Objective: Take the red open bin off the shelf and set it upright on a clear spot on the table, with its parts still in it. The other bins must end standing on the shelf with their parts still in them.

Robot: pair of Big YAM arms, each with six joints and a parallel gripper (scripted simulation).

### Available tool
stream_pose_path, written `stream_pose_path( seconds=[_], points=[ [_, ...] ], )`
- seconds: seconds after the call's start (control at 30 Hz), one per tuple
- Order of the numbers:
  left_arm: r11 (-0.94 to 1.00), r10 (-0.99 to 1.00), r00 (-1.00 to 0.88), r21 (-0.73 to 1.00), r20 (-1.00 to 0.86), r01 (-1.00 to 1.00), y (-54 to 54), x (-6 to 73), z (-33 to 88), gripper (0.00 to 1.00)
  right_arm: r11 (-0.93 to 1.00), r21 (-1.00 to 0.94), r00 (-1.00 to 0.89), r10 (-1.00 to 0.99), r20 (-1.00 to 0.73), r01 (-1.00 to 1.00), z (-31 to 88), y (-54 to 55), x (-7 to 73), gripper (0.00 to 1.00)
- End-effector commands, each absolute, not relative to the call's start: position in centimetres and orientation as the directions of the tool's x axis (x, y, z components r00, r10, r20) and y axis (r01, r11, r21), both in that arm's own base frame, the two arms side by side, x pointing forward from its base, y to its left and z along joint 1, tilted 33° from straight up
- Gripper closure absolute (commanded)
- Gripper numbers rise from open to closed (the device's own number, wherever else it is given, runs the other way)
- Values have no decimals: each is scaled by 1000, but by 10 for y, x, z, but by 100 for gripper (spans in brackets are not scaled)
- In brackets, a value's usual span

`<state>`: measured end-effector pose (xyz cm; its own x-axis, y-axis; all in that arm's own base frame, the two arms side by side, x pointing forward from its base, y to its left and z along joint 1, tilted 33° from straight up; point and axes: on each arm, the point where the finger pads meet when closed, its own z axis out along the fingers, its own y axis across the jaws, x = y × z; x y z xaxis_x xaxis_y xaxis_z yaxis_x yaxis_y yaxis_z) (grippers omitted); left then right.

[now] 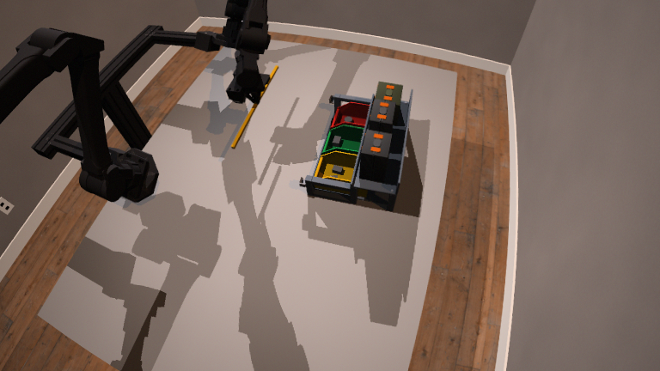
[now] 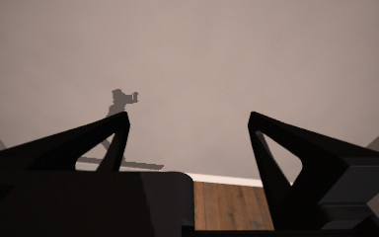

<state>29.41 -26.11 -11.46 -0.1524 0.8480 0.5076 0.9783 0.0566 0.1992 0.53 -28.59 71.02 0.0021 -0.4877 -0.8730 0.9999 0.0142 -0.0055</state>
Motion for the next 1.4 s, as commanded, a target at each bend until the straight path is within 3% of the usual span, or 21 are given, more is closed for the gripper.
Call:
stream_pose_path(
  seconds=[0.0,1.37],
  points=[
    [44,889,-156,258,430,965,-300,302,-93,100,4,0,2,-529,-849,1000,721,-270,1,0],
    [43,896,-157,270,416,962,-309,307,-89,100,4,0,2,-529,-849,1000,721,-270,1,0]
  ],
)
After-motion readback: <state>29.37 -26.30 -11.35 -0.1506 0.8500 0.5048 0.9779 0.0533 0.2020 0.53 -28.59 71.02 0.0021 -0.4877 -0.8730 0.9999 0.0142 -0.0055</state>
